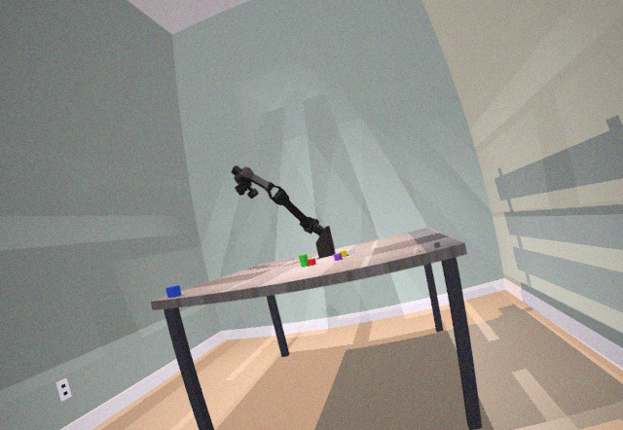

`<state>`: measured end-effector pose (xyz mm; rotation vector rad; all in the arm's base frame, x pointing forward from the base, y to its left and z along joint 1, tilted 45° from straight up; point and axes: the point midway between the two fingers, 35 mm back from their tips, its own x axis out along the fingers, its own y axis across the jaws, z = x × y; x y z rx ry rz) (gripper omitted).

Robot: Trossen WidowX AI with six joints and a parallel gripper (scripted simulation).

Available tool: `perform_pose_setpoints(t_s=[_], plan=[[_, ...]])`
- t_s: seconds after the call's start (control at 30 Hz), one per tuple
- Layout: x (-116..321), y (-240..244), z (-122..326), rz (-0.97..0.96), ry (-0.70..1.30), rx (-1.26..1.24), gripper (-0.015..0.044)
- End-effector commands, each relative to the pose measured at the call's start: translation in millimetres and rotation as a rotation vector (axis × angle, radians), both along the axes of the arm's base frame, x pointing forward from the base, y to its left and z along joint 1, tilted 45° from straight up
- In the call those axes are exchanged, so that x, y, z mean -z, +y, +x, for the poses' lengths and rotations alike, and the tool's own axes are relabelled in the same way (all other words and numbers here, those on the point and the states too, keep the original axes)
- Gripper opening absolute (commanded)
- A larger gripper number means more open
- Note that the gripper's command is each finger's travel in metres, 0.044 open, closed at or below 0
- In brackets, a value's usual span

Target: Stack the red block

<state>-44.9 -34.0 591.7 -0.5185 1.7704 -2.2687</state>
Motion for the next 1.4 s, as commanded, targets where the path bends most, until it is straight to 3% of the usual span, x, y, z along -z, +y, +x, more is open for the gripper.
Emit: perform_pose_setpoints(t_s=[0.0,0.33,0.83,1.37], plan=[[0,0,-1,0.000,-0.001,-0.002,0.0426],[12,-24,-45,0.011,-0.122,-0.146,0.0440],[52,-110,-91,0.119,-0.322,-0.415,0.0440],[117,-229,-74,0.280,-0.532,-0.655,0.0440]])
